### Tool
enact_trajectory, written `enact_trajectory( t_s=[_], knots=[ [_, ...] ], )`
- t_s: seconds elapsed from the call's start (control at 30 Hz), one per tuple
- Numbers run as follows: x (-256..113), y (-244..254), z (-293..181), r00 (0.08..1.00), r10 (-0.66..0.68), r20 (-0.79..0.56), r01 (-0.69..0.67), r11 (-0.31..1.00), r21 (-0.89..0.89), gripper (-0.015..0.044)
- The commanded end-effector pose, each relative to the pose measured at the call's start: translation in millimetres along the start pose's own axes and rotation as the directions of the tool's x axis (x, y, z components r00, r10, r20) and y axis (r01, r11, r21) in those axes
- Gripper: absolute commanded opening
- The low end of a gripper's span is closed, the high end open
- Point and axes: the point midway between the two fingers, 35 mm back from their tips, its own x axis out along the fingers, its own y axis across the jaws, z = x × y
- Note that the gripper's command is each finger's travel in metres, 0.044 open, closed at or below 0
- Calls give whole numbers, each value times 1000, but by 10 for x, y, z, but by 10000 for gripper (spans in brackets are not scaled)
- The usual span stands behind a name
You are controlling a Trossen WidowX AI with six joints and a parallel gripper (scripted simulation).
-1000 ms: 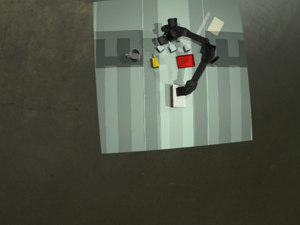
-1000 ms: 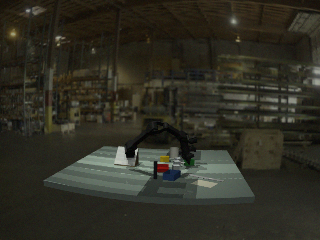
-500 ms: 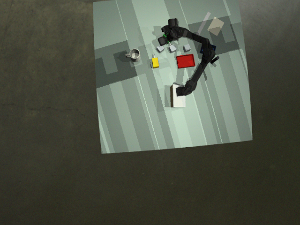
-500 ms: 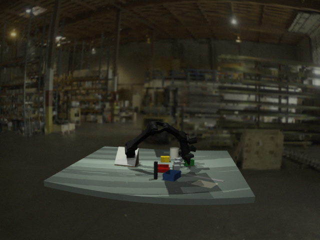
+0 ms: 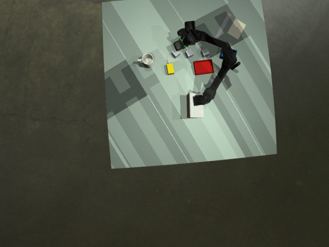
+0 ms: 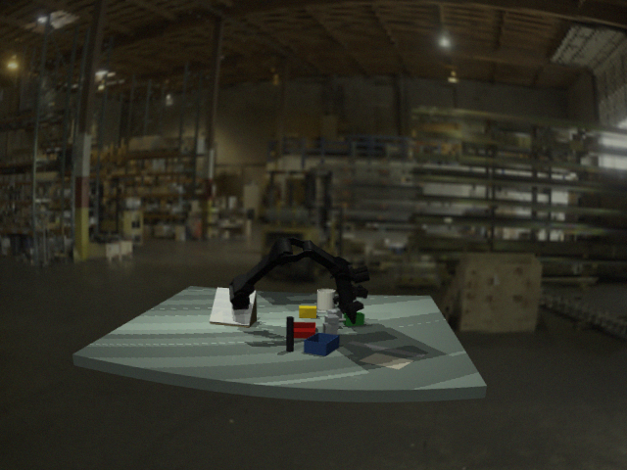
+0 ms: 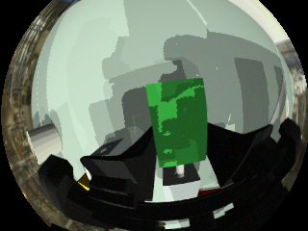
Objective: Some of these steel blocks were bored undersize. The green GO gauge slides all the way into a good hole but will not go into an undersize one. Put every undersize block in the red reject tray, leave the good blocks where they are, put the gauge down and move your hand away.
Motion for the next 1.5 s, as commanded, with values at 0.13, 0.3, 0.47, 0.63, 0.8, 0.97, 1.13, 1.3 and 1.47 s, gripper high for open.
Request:
enact_trajectory(
  t_s=[0.13,0.3,0.47,0.63,0.8,0.97,1.13,1.3,1.47],
  knots=[
    [-46,-29,-5,1000,-3,12,3,1000,3,0],
    [-49,-28,-17,1000,-3,12,3,1000,3,0],
    [-52,-24,-47,1000,-3,11,3,1000,3,0],
    [-53,-24,-50,1000,-3,11,3,1000,3,0],
    [-58,-26,-71,1000,-3,11,3,1000,3,0],
    [-62,-29,-91,1000,-3,11,3,1000,3,0],
    [-65,-28,-98,1000,-3,11,3,1000,3,0],
    [-74,-24,-125,1000,-3,11,3,1000,3,0],
    [-76,-23,-130,1000,-3,11,3,1000,3,0]
  ],
)
